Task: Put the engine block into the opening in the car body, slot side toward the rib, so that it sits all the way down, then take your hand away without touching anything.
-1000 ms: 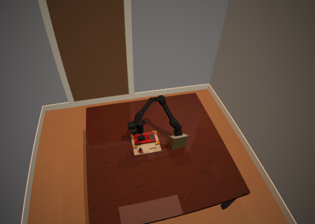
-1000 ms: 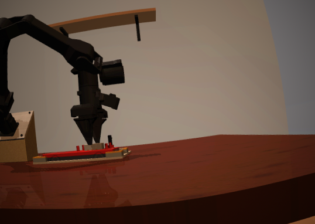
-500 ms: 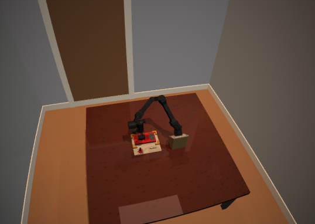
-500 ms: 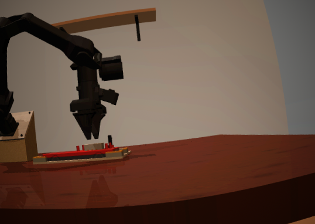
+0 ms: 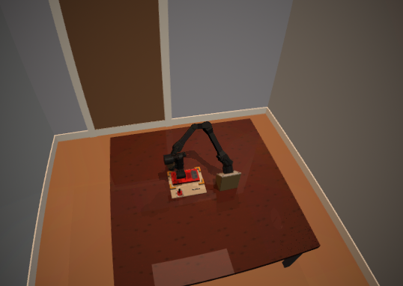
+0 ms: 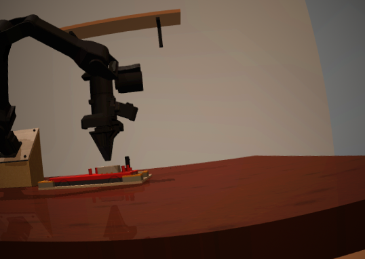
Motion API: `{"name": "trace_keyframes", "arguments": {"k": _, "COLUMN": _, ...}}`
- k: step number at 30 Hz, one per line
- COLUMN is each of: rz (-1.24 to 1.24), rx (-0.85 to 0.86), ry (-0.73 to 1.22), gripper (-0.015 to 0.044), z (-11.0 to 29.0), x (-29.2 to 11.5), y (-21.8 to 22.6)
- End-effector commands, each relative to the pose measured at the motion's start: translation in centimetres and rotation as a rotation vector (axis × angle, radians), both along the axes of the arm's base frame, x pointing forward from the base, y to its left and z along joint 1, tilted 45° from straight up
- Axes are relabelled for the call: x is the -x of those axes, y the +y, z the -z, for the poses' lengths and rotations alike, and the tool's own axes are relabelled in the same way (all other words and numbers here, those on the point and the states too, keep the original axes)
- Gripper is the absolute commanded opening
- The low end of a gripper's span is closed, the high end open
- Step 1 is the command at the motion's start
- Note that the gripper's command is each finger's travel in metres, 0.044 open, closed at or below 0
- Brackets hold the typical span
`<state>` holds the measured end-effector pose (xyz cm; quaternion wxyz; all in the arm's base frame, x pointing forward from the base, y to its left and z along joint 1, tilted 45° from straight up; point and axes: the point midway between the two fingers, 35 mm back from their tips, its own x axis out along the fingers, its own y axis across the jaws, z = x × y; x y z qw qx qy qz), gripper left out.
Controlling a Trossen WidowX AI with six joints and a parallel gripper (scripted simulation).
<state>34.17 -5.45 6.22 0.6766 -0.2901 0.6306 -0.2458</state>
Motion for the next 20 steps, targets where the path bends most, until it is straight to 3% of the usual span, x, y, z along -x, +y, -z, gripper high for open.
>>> {"name": "trace_keyframes", "arguments": {"k": 1, "rz": 0.002, "rx": 0.002, "ry": -0.002, "gripper": 0.0000, "z": -0.07, "x": 0.00, "y": -0.03}}
{"name": "trace_keyframes", "arguments": {"k": 17, "rz": 0.002, "rx": 0.002, "ry": -0.002, "gripper": 0.0000, "z": -0.07, "x": 0.00, "y": -0.03}}
{"name": "trace_keyframes", "arguments": {"k": 20, "rz": 0.002, "rx": 0.002, "ry": -0.002, "gripper": 0.0079, "z": -0.07, "x": 0.00, "y": -0.03}}
